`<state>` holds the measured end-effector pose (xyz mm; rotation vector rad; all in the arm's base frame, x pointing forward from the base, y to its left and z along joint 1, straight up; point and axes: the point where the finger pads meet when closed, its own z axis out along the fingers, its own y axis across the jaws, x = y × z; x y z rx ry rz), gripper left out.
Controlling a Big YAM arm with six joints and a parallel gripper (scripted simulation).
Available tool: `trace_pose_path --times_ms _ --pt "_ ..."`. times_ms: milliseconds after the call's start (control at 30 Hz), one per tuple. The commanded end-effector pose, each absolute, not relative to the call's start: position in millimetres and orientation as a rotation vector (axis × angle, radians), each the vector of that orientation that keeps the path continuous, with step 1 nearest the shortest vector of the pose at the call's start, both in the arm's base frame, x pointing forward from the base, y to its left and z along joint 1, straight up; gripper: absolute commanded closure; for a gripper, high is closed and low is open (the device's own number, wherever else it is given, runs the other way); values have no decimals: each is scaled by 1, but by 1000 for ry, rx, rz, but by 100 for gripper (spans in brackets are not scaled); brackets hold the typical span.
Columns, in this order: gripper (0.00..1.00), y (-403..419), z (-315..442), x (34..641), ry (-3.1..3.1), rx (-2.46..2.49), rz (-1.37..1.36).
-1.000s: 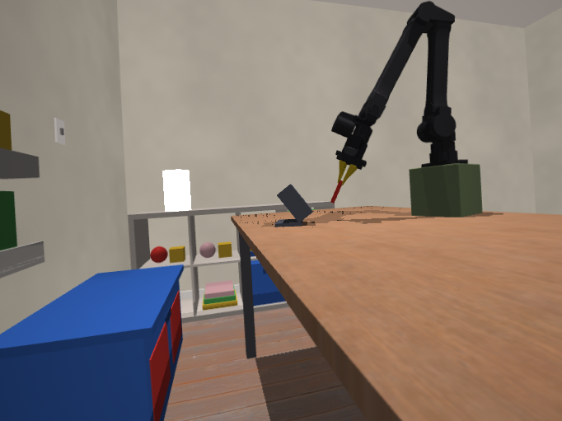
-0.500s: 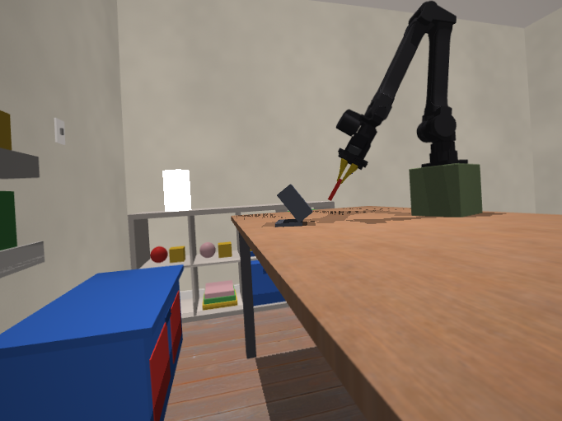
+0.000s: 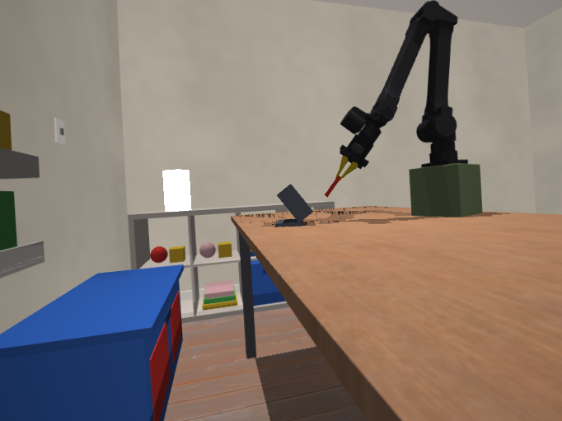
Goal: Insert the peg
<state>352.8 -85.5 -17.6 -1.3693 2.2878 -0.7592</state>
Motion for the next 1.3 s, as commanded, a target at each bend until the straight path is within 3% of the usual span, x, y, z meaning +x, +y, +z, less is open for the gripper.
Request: trace_pose_path --times_ms 0,1267 --pt "100 -79 -12 354 2233 -1388 -795" --pt "100 -59 24 361 1949 -1375 -1029"
